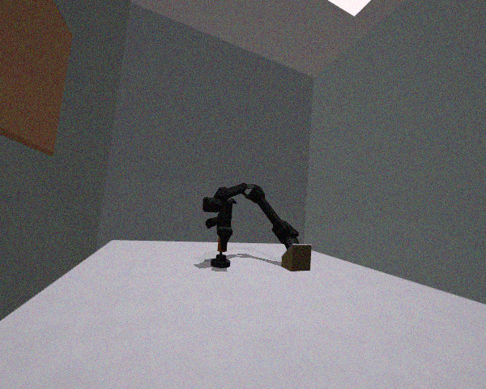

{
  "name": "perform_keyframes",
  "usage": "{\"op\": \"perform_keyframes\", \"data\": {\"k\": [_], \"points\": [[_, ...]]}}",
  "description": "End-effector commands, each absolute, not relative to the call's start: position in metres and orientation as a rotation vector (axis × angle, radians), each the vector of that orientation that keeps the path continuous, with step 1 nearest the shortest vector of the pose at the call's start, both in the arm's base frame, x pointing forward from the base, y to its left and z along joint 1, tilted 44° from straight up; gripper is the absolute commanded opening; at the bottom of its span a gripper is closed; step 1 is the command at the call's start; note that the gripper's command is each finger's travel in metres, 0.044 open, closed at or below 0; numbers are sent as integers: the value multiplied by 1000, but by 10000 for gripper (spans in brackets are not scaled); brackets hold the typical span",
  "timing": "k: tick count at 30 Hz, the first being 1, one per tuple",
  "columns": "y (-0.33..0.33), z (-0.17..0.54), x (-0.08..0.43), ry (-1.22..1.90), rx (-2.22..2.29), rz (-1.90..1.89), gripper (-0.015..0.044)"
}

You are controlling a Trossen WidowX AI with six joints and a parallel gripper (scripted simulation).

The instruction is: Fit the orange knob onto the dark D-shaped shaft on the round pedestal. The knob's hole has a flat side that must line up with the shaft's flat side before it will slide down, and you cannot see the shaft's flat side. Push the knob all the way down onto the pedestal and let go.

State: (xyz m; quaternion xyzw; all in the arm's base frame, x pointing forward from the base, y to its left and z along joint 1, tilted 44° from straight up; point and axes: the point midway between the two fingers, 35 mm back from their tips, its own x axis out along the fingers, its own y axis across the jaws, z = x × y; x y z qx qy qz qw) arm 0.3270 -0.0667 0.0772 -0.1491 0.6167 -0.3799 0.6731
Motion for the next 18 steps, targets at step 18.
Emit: {"op": "perform_keyframes", "data": {"k": [18], "points": [[-64, 77, 329, 1279, -174, -989, 0]]}}
